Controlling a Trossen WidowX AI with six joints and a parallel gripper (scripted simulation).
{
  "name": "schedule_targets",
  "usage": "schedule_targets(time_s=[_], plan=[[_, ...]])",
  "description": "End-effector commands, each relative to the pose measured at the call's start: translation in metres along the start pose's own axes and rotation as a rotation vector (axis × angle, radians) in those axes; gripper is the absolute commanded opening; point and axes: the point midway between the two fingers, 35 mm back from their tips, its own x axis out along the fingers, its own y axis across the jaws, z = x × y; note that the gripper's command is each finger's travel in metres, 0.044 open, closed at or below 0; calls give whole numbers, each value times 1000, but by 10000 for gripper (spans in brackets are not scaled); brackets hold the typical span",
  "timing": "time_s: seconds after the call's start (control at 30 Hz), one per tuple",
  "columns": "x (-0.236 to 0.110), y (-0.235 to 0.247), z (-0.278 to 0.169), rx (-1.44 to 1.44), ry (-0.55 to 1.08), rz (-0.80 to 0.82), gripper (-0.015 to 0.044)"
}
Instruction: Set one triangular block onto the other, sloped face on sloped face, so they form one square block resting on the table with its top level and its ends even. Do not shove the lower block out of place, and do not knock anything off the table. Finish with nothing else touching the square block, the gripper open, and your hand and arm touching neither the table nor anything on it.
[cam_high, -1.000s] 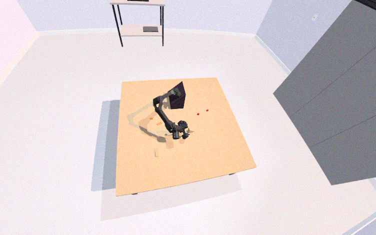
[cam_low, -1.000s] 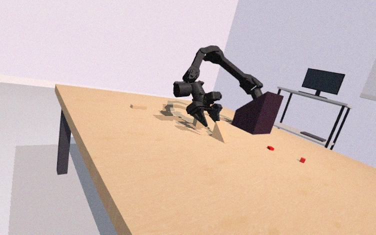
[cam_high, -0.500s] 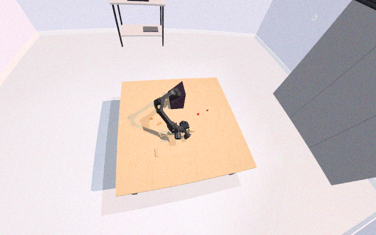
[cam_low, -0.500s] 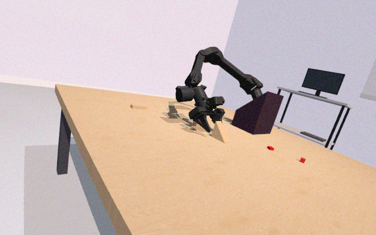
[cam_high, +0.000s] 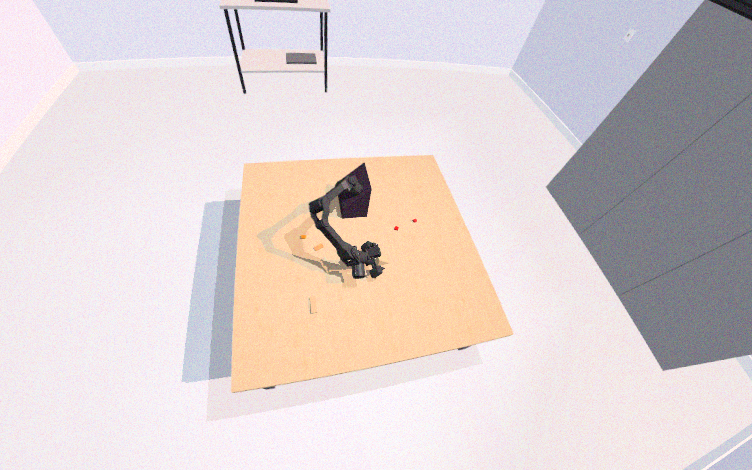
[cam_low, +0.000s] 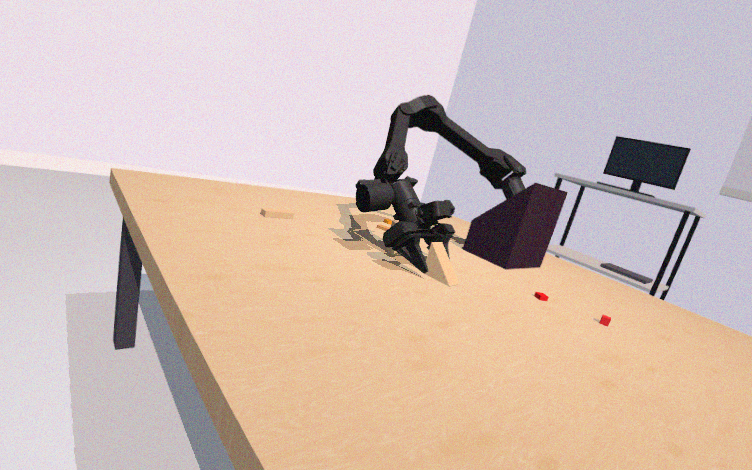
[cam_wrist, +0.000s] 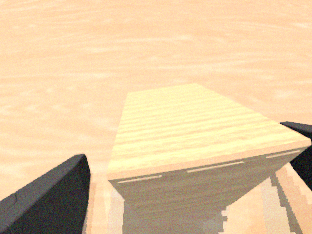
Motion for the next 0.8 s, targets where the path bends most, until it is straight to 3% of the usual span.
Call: schedule_targets(time_s=[0.0, 0.2, 0.43, 0.6, 0.77], plan=[[4, 3, 1, 4, -8, 9, 335], [4, 3, 1, 4, -8, 9, 177], [4, 3, 1, 4, -8, 9, 131], [2, 2, 2, 3, -6, 7, 0], [1, 1, 4, -1, 9, 5, 0]])
